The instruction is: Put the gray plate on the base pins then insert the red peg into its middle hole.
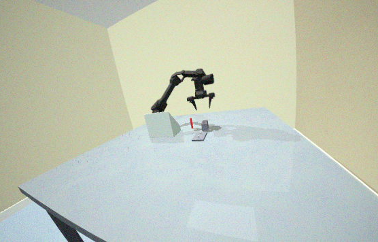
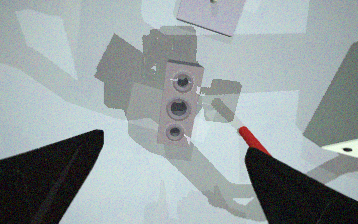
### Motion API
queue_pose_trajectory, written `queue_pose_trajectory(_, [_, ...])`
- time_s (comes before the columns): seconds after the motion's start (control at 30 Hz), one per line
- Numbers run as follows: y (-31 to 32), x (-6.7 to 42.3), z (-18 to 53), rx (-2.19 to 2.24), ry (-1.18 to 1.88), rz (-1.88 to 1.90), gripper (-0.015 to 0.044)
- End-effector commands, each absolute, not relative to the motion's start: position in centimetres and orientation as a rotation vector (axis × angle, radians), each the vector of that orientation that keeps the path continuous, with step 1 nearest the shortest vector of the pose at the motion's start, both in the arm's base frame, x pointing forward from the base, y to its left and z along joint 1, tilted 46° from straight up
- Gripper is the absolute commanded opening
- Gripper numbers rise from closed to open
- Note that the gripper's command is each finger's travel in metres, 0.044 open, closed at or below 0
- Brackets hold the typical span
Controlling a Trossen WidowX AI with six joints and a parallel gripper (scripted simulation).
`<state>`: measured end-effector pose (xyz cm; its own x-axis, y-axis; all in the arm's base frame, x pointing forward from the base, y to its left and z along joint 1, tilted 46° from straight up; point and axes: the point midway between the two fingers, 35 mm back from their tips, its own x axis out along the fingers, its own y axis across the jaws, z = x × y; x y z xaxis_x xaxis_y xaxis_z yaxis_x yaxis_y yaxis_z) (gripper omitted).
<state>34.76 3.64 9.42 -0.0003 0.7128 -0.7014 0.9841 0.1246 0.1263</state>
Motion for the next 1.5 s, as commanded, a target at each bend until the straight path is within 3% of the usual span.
queue_pose_trajectory(0.0, [6.4, 34.6, 7.0, 1.64, 1.785, -0.557, 0.044])
queue_pose_trajectory(1.47, [13.4, 34.3, 1.0, 1.644, 1.789, -0.552, 0.044])
